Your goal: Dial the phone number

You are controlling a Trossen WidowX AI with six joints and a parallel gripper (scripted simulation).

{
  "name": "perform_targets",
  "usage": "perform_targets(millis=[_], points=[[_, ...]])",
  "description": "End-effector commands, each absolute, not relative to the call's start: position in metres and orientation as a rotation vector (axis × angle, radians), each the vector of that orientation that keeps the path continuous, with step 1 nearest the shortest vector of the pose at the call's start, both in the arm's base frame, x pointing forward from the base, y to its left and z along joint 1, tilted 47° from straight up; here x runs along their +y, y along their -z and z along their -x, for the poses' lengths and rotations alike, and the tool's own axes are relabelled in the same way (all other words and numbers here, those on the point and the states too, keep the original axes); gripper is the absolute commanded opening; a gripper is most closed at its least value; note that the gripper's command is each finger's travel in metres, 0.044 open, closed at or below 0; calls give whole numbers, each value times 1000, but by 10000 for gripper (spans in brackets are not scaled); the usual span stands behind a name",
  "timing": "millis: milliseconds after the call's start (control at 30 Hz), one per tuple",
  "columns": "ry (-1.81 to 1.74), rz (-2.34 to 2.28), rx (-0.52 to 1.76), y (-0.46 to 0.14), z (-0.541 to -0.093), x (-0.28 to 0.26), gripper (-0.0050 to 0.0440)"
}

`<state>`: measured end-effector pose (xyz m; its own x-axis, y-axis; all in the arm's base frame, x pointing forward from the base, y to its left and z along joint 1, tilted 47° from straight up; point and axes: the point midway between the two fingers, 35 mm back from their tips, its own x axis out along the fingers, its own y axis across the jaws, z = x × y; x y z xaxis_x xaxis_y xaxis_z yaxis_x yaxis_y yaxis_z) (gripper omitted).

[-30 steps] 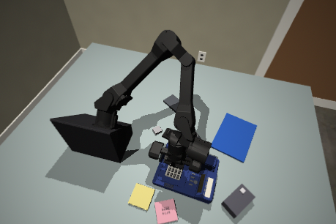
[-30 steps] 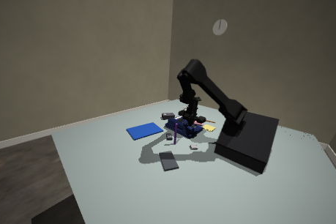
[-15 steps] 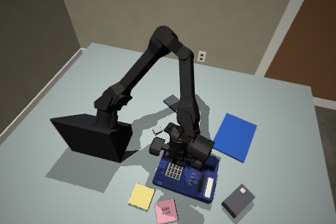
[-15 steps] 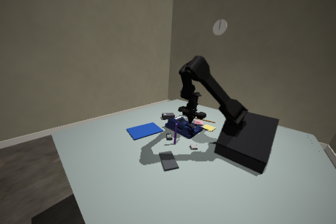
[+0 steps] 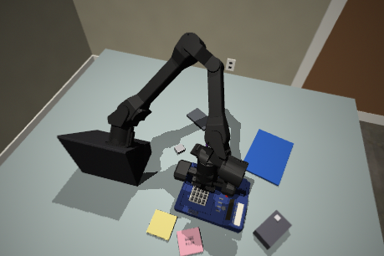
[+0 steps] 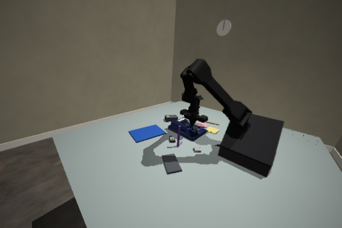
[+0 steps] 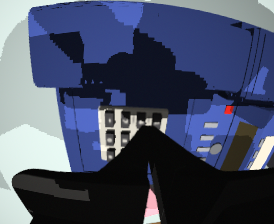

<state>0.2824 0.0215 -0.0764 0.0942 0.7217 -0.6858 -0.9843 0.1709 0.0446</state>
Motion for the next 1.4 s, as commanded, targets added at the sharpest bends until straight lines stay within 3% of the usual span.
perform_targets(millis=[0,1367], points=[[-1352,481,662,82,-280,28,-50],[-1353,480,662,88,-281,35,-50]])
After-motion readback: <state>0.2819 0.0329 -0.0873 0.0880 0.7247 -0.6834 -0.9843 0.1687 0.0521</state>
